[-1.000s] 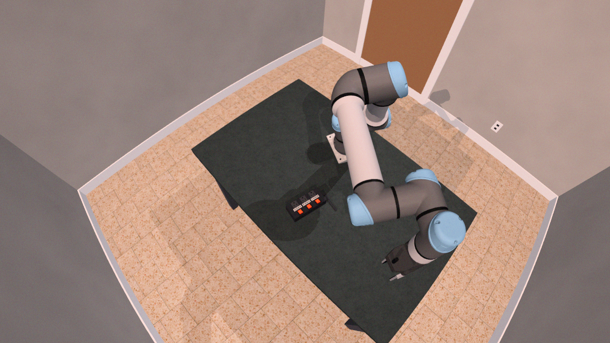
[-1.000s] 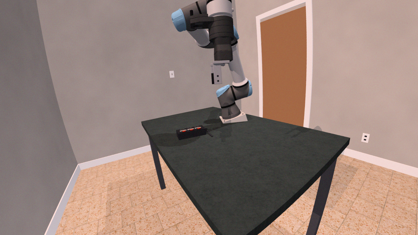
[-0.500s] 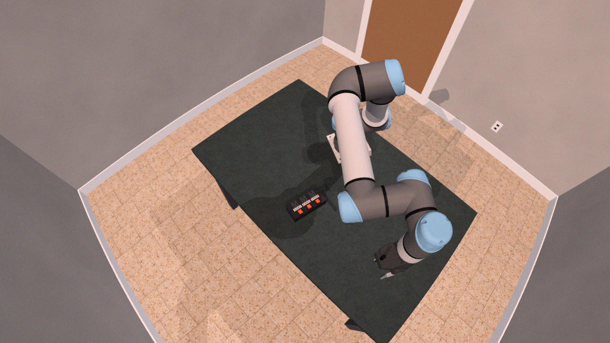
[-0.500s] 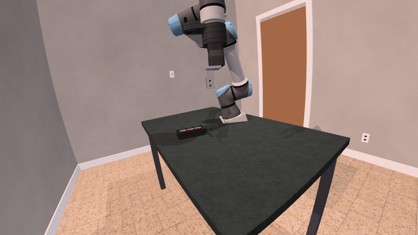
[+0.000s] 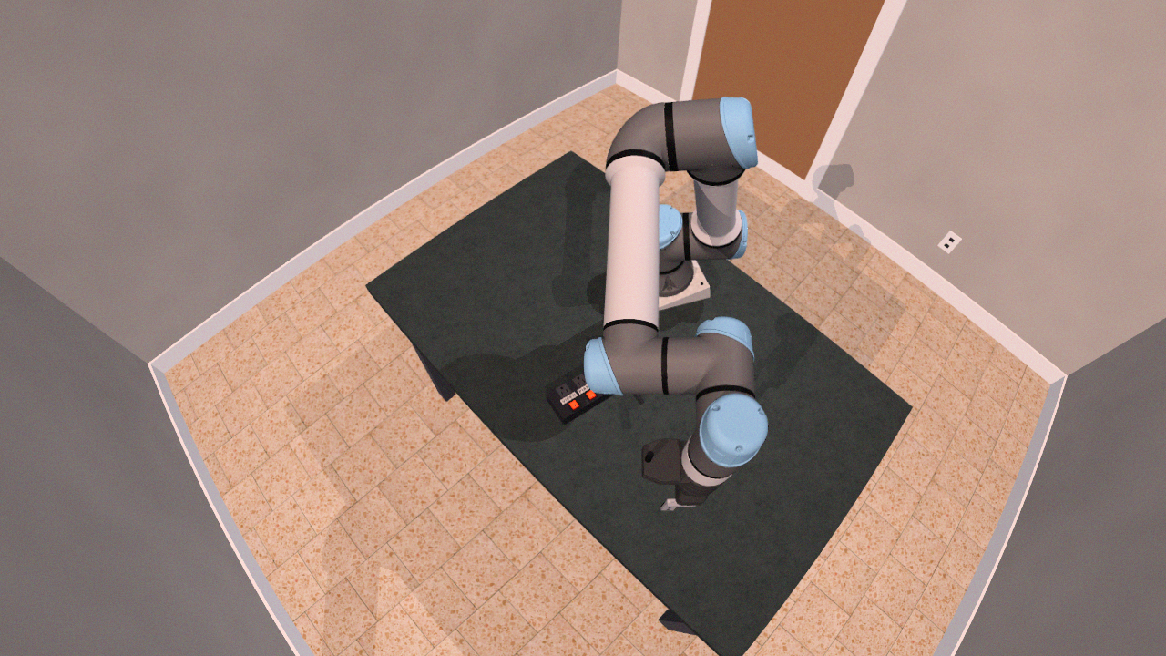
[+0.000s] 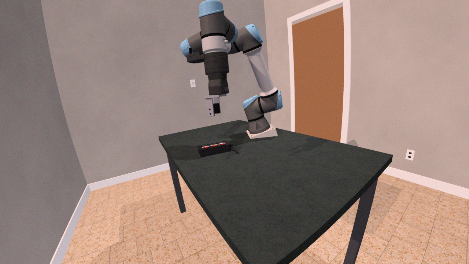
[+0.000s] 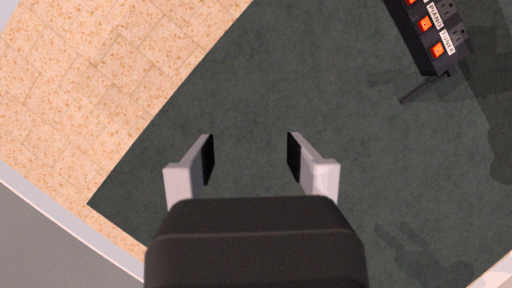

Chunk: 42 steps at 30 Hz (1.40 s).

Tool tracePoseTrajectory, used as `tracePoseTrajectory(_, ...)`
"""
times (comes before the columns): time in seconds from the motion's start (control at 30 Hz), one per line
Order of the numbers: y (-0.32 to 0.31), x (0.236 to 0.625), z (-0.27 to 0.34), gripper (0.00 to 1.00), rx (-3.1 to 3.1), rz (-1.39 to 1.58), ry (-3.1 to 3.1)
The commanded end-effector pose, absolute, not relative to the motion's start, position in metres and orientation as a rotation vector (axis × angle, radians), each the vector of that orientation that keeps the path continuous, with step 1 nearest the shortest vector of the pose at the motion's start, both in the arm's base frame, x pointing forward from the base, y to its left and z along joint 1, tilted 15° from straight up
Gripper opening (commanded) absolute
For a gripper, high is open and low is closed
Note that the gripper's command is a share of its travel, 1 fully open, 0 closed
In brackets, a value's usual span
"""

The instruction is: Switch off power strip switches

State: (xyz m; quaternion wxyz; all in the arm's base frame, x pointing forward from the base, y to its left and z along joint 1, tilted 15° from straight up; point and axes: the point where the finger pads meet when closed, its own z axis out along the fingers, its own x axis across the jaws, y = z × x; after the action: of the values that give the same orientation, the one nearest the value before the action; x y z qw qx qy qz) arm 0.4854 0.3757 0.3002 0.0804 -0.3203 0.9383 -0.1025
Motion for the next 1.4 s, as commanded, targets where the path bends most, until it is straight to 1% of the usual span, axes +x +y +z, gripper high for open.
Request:
tracePoseTrajectory(0.0, 0.344, 0.489, 0.292, 1.00, -0.839, -0.285, 2.827)
tracePoseTrajectory(0.23, 0.263, 0.484, 0.262, 1.00, -0.513, -0.252, 2.891)
tracePoseTrajectory(0.47, 0.189, 0.463, 0.228, 1.00, -0.184, -0.221, 2.916)
tracePoseTrajectory(0.53, 0.189, 0.463, 0.228, 1.00, -0.184, -0.221, 2.916)
tracePoseTrajectory(0.73, 0.139, 0.438, 0.199, 1.00, 0.064, -0.198, 2.910)
tracePoseTrajectory(0.97, 0.101, 0.411, 0.172, 1.00, 0.282, -0.178, 2.886)
tracePoseTrajectory(1.37, 0.077, 0.389, 0.152, 1.00, 0.434, -0.164, 2.859)
